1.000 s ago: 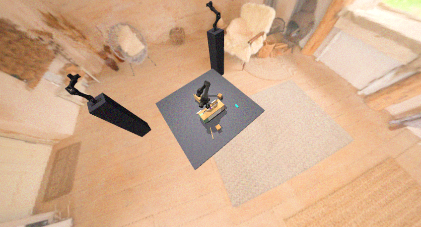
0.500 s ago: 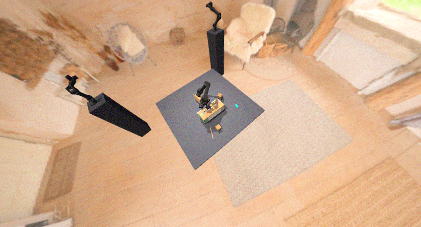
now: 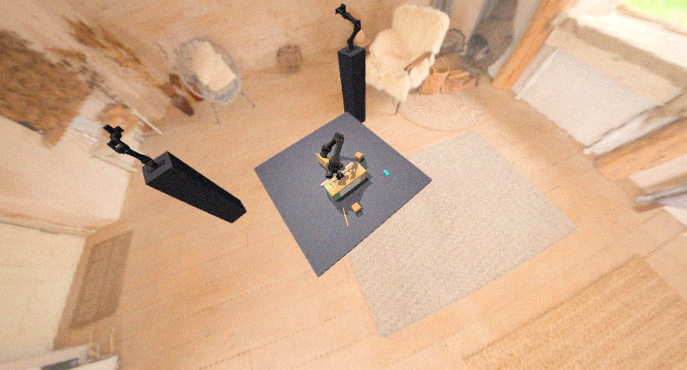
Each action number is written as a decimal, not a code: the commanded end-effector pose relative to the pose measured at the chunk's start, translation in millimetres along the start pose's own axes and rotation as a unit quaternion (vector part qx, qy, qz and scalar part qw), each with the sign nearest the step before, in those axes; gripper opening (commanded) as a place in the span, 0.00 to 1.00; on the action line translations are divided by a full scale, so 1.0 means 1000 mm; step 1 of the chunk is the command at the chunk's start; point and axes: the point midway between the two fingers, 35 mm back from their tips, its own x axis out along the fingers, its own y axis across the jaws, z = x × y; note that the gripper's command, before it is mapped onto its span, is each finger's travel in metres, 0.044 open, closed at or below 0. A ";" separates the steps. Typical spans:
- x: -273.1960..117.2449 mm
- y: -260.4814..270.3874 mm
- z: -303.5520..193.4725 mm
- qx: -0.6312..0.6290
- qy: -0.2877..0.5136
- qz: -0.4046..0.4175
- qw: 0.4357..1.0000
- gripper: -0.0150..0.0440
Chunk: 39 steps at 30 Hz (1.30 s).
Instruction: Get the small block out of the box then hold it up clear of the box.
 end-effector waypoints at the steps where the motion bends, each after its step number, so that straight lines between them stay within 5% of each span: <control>1: 0.009 0.000 -0.001 0.003 -0.002 0.000 1.000 0.93; 39: 0.042 0.002 0.016 0.000 -0.003 0.001 1.000 0.93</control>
